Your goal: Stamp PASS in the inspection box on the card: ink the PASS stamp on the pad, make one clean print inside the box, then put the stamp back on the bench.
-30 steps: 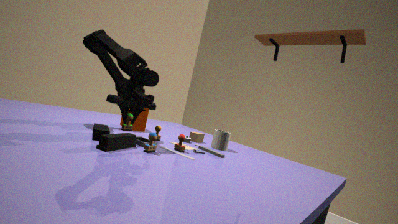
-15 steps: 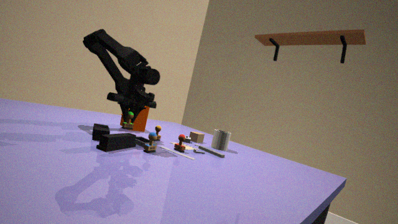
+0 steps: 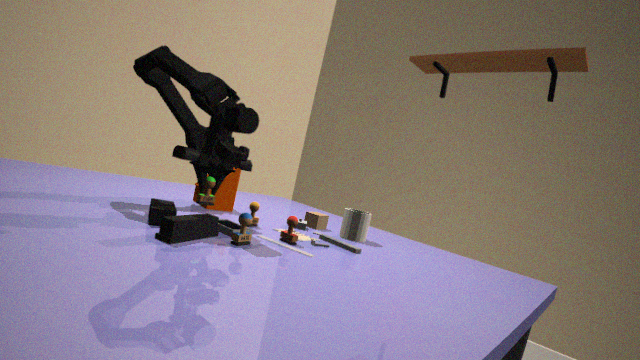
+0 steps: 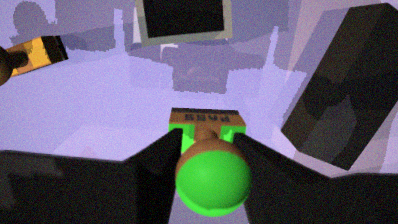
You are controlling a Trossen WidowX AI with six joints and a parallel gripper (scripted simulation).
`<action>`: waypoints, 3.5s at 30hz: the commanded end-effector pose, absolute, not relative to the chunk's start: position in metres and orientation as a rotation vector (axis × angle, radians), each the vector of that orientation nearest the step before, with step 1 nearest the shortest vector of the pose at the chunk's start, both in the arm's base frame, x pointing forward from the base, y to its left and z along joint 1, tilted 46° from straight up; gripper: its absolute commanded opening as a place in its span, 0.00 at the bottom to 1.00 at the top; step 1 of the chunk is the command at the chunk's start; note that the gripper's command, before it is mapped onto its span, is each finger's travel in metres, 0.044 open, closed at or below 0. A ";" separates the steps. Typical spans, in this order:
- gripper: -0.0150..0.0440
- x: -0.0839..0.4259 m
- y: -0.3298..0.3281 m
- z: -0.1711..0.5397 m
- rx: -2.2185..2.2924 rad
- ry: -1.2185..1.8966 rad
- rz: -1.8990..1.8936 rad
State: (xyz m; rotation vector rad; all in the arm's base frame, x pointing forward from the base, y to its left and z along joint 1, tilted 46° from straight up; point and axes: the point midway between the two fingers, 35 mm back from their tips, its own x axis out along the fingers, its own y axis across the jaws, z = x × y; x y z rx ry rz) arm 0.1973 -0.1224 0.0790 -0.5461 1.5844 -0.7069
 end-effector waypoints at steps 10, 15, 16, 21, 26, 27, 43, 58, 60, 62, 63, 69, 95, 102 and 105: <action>0.25 0.199 -0.118 0.084 -0.539 1.580 -0.709; 0.25 0.199 -0.116 0.086 -0.539 1.580 -0.709; 0.25 0.199 -0.116 0.086 -0.540 1.580 -0.709; 0.25 0.199 -0.114 0.088 -0.540 1.580 -0.709; 0.25 0.199 -0.112 0.089 -0.540 1.580 -0.710; 0.25 0.199 -0.112 0.090 -0.540 1.580 -0.710; 0.25 0.200 -0.107 0.095 -0.542 1.580 -0.711; 0.25 0.214 -0.103 0.098 -0.543 1.580 -0.713; 0.25 0.223 -0.102 0.097 -0.543 1.579 -0.713; 0.25 0.231 -0.101 0.096 -0.542 1.578 -0.713; 0.25 0.236 -0.101 0.095 -0.542 1.578 -0.713; 0.25 0.261 -0.099 0.090 -0.542 1.577 -0.713; 0.25 0.291 -0.103 0.072 -0.541 1.574 -0.713; 0.25 0.291 -0.106 0.068 -0.540 1.574 -0.714; 0.25 0.290 -0.108 0.067 -0.540 1.574 -0.714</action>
